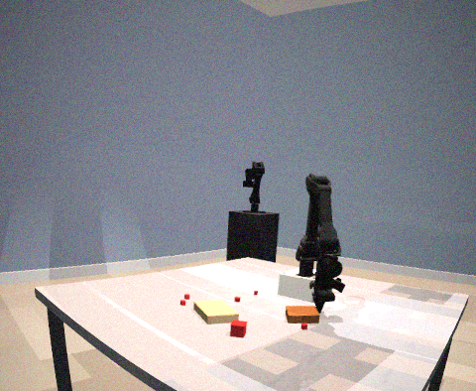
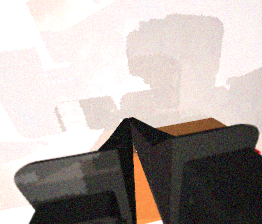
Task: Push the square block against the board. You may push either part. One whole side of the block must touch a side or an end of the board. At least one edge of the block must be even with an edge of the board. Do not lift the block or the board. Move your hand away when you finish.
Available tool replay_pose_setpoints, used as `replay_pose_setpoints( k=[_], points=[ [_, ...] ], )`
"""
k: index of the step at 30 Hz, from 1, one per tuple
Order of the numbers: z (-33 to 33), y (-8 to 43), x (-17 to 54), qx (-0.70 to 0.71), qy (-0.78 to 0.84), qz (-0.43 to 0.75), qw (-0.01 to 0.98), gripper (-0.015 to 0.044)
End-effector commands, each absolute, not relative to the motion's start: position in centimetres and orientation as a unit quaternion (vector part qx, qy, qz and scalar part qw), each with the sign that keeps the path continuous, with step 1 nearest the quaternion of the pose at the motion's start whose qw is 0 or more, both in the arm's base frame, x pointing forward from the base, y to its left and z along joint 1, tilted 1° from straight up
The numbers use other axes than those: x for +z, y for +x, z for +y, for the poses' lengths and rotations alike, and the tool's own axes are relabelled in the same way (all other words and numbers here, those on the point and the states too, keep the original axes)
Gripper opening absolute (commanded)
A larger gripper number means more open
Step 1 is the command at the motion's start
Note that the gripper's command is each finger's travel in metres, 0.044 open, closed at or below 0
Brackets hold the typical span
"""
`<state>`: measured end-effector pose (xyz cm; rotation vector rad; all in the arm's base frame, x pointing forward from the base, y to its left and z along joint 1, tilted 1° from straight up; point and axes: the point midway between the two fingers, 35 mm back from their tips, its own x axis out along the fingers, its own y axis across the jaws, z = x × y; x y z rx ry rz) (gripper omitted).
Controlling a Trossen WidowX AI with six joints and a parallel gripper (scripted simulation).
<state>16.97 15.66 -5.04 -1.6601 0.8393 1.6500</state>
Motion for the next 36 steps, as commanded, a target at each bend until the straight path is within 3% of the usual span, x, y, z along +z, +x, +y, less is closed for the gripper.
replay_pose_setpoints(
  k=[1,36],
  points=[
    [15.1,17.5,-5.1,0.626,-0.635,0.32,0.321,0.0],
    [11.3,21.3,-5.0,0.625,-0.636,0.32,0.32,0.0]
  ],
)
